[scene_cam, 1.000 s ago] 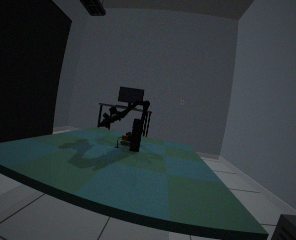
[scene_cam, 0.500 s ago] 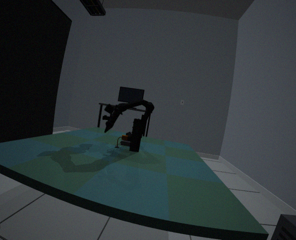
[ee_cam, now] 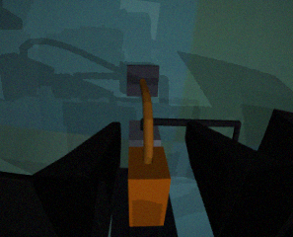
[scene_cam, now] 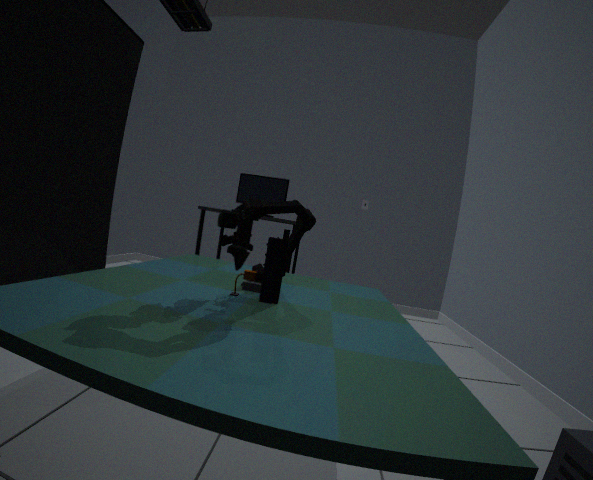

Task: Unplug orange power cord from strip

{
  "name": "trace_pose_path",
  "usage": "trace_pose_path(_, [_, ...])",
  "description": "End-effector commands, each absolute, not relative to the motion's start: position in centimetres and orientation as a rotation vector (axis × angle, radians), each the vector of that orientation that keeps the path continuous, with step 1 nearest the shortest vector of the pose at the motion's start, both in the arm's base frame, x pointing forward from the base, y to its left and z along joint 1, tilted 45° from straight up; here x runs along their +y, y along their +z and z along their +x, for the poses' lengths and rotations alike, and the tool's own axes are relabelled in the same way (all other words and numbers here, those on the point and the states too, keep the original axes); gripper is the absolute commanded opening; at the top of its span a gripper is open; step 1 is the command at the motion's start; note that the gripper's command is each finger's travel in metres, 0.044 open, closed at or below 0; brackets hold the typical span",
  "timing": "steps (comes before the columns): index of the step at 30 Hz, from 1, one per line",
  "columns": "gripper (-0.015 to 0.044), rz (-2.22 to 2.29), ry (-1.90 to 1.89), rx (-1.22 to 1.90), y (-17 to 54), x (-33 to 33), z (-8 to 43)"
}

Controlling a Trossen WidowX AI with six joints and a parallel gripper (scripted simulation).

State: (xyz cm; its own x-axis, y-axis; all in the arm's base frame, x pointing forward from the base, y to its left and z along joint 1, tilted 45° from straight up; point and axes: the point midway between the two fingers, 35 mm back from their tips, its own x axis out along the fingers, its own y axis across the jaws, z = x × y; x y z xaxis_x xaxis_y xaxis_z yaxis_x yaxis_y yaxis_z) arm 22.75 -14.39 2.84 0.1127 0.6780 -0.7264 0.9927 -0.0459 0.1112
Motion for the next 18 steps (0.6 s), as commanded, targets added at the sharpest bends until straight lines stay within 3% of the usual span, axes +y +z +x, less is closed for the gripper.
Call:
trace_pose_path(1, [0.0160, 1.808, -0.675, 1.625, 3.1, -14.5, 22.8])
trace_pose_path(18, [0.0160, 1.809, -0.674, 1.627, 4.8, -12.7, 22.8])
